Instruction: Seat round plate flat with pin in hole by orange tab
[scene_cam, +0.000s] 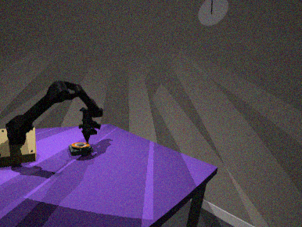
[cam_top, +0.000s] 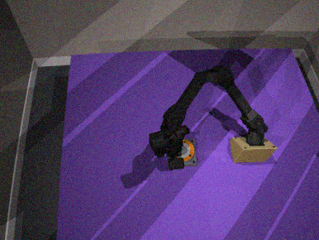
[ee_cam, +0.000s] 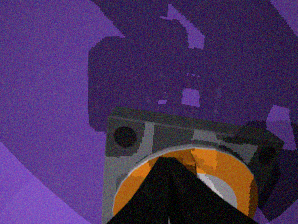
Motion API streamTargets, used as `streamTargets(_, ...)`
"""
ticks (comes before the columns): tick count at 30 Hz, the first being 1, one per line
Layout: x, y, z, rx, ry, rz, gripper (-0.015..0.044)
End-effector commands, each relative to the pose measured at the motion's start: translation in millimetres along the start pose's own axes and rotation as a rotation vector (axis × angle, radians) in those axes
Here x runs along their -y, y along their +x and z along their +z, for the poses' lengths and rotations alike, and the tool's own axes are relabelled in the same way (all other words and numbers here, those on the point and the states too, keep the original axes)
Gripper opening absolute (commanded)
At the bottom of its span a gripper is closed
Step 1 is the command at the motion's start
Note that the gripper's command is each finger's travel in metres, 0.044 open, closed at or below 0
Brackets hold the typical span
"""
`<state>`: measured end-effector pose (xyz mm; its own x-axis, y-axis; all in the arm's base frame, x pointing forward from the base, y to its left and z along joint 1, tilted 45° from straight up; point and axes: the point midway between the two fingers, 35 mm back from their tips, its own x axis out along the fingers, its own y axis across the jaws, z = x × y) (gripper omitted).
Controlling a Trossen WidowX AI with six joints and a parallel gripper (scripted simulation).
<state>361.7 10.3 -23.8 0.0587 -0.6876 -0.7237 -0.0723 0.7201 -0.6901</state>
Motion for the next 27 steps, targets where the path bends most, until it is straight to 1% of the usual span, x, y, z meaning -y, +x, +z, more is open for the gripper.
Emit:
streamTargets(1, 6.9, 3.2, 0.4, -0.006, 0.007, -0.013, 0.0000)
streamTargets(27, 11.8, 3.1, 1.7, -0.006, 0.007, -0.013, 0.0000)
